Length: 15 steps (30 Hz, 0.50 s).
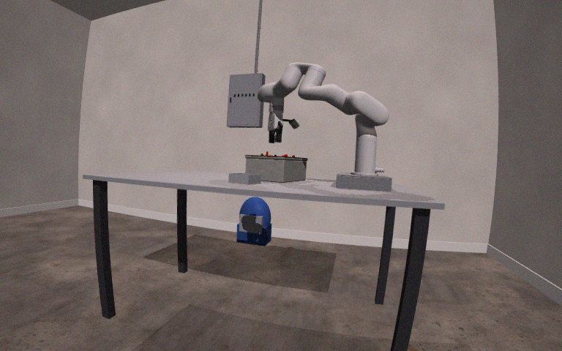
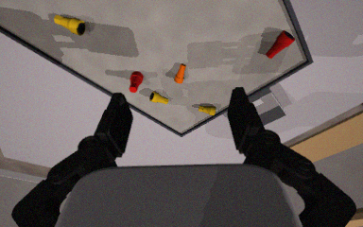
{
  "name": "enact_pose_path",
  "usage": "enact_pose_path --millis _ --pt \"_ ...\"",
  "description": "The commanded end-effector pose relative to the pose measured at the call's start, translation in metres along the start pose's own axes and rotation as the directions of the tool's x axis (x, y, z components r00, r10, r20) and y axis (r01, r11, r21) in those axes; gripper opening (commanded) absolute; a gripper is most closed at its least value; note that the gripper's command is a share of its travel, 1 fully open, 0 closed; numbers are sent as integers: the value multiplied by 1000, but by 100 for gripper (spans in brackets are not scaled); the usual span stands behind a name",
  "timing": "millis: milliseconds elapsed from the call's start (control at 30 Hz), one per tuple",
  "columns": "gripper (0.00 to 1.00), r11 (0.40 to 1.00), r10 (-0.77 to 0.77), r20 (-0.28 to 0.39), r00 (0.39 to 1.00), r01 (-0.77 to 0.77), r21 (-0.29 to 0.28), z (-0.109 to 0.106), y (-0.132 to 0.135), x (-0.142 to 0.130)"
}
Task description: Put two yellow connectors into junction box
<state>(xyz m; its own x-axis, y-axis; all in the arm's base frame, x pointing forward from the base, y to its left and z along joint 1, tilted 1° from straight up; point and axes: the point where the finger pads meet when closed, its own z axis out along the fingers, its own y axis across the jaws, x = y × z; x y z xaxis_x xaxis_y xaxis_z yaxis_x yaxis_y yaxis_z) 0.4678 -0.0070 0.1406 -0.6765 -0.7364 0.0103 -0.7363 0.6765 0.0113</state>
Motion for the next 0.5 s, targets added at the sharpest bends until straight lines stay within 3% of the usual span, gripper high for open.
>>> enact_pose_path --millis 0,267,467 --pt "100 1000 -30 3 1000 30 6 0 18 -3" --pt "100 995 -96 1 995 96 1 6 57 -4" --pt "100 994 -108 1 994 108 0 8 65 -4"
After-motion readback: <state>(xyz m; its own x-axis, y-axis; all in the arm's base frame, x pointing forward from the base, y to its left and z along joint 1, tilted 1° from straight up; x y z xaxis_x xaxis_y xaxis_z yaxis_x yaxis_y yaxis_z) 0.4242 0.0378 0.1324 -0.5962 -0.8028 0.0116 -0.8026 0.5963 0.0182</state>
